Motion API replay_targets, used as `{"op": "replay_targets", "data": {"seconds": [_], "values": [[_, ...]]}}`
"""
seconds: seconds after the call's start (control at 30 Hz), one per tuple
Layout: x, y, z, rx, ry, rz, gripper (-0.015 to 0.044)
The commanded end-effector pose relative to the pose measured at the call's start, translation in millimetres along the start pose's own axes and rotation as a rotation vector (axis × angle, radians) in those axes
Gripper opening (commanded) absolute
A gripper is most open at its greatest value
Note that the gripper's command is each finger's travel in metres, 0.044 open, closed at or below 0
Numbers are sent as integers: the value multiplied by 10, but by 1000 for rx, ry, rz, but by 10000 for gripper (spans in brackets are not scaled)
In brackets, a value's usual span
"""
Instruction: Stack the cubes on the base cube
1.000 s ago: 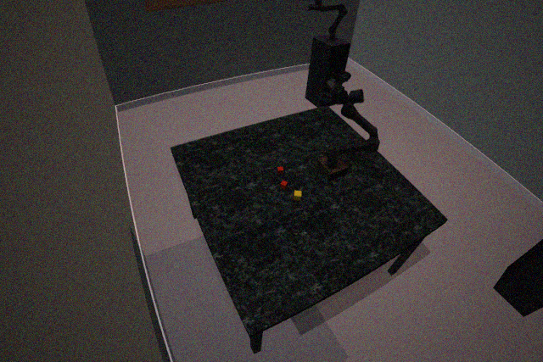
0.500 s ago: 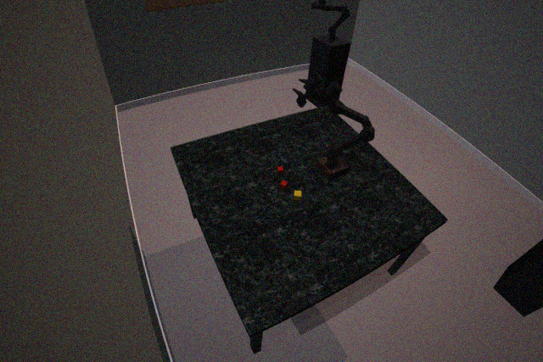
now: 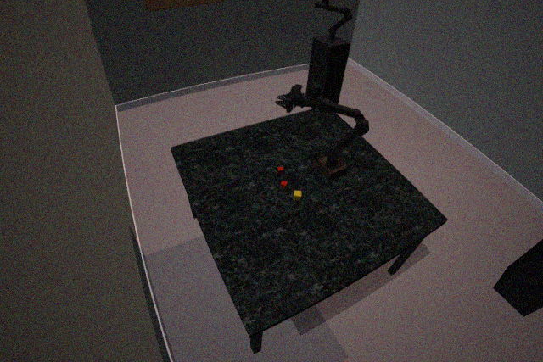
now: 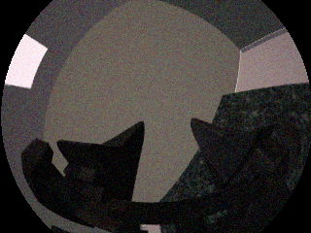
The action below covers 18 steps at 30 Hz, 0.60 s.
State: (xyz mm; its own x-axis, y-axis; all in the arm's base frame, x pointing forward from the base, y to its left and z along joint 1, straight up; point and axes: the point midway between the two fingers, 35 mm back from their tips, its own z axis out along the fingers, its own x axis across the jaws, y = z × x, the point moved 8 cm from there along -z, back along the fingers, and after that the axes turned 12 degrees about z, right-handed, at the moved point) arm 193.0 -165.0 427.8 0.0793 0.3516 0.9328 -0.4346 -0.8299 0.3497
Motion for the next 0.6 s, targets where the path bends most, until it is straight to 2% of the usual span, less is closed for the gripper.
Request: {"op": "replay_targets", "data": {"seconds": [0.0,0.27,0.57], "values": [[-335,-90,247,83,-184,-284,265],[-766,-267,464,289,-368,-652,265],[-1229,-512,596,636,-481,-1061,265]]}}
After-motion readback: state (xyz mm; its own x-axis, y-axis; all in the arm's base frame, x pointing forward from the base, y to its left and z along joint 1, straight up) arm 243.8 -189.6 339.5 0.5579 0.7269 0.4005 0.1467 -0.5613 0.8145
